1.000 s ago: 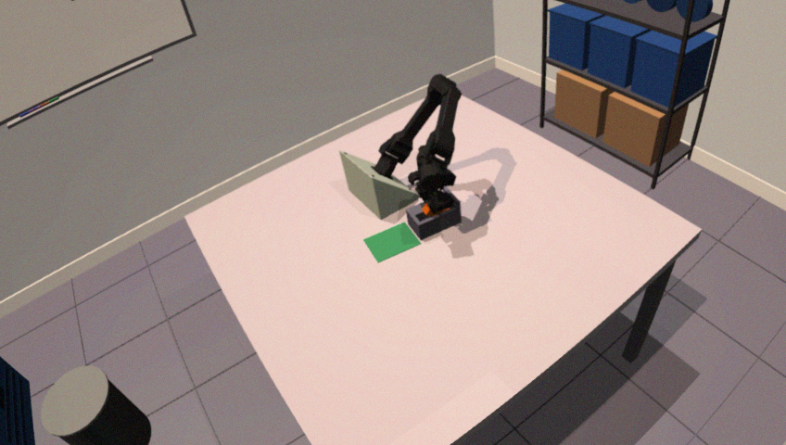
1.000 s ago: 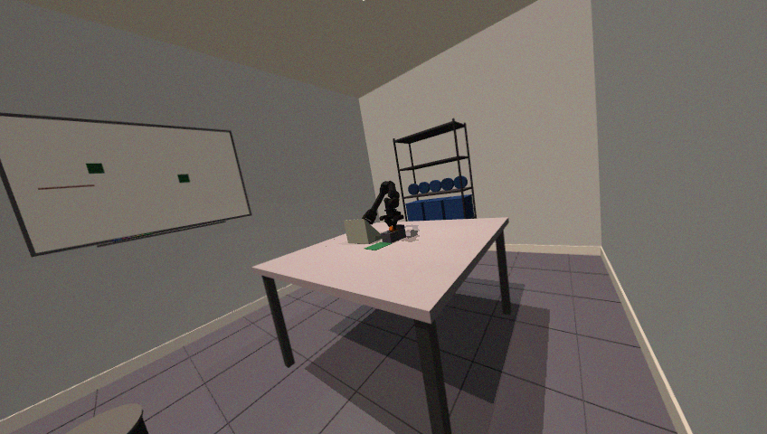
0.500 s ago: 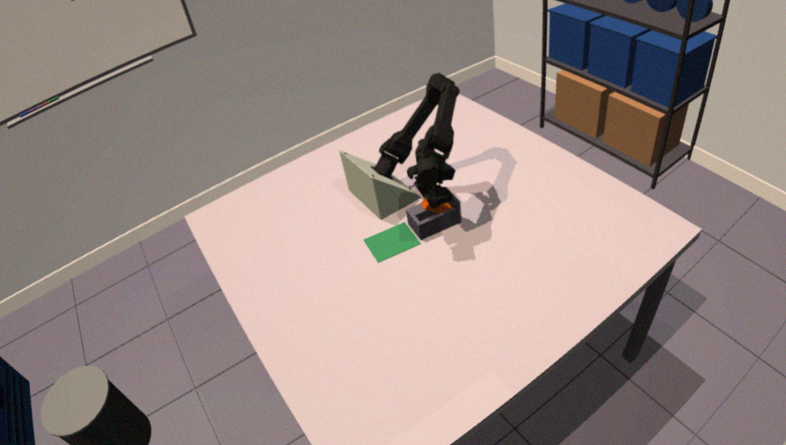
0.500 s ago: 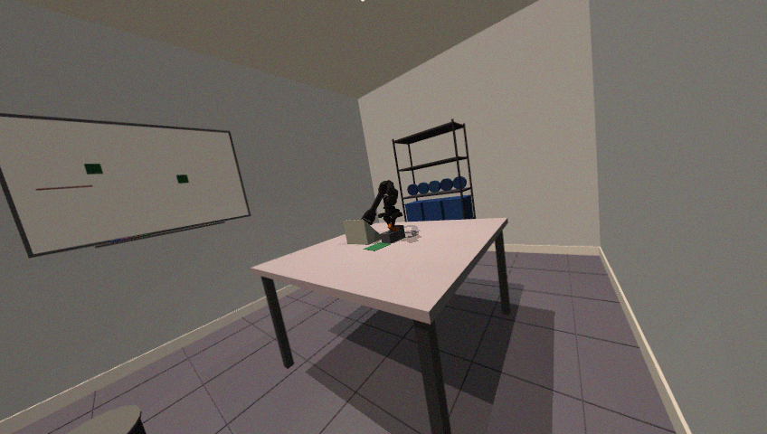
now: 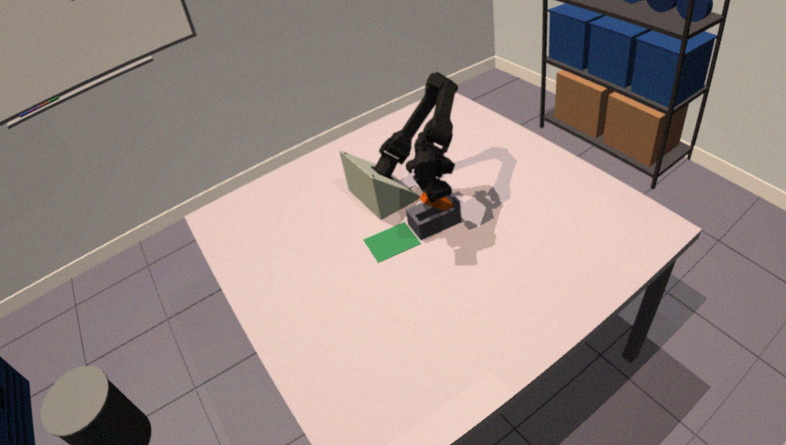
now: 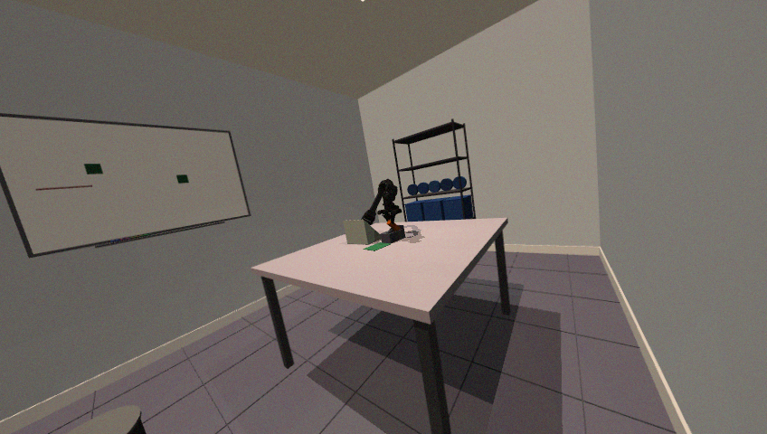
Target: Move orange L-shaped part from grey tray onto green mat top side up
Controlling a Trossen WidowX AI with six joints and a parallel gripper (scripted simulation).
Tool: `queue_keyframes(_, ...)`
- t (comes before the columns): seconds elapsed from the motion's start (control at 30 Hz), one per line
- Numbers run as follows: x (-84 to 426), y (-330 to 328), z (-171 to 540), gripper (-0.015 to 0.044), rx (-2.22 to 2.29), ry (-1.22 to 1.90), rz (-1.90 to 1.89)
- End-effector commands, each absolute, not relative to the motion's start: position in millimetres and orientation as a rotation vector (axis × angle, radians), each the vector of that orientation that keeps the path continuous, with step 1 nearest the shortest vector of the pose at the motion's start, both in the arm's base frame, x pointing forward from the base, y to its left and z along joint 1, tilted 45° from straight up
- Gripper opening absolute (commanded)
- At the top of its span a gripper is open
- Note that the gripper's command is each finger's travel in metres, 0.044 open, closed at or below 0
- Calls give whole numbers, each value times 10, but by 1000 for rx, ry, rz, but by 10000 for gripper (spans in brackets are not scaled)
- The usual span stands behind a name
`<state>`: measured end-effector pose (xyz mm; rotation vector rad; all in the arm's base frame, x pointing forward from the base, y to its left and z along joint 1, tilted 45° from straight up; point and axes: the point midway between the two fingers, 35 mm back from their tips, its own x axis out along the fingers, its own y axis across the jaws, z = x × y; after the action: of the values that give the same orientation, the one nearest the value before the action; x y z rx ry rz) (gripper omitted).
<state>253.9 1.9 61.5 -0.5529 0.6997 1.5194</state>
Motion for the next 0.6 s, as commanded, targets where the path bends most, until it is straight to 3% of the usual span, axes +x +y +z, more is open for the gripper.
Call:
queue_keyframes(0.0,2557,-18,672,0,-557,693,1521)
queue_keyframes(0.57,2575,-205,859,0,-557,694,1521)
